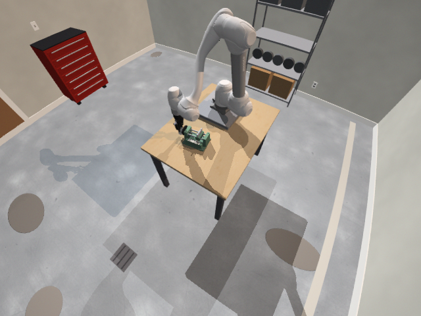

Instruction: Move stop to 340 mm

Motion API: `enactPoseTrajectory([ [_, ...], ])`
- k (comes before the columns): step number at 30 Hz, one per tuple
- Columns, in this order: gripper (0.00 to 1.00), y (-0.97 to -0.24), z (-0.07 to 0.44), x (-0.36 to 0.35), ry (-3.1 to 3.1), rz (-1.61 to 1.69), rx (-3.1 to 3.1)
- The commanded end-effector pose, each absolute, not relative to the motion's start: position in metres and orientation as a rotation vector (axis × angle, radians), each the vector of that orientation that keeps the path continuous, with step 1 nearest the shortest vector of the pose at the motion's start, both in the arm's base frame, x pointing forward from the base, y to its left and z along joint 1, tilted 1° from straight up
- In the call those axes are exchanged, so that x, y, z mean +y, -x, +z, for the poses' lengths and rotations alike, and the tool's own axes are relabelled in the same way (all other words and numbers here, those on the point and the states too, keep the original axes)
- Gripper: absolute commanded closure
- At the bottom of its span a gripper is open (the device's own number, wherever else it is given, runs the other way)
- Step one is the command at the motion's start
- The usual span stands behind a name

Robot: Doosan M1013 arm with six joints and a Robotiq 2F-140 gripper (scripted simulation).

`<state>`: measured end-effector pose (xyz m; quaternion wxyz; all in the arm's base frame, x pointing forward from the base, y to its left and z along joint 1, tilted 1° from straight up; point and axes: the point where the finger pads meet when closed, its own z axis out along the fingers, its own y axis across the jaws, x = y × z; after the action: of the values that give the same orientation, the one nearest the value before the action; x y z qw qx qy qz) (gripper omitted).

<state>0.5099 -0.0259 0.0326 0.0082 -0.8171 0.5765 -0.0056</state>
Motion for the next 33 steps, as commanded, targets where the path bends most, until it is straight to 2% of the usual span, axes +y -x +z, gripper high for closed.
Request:
enactPoseTrajectory([
  [1,0.96,-0.502,0.028,-0.027,2.550,-0.013,1.805],
  [33,0.96,-0.481,0.032,-0.035,2.550,-0.013,1.805],
])
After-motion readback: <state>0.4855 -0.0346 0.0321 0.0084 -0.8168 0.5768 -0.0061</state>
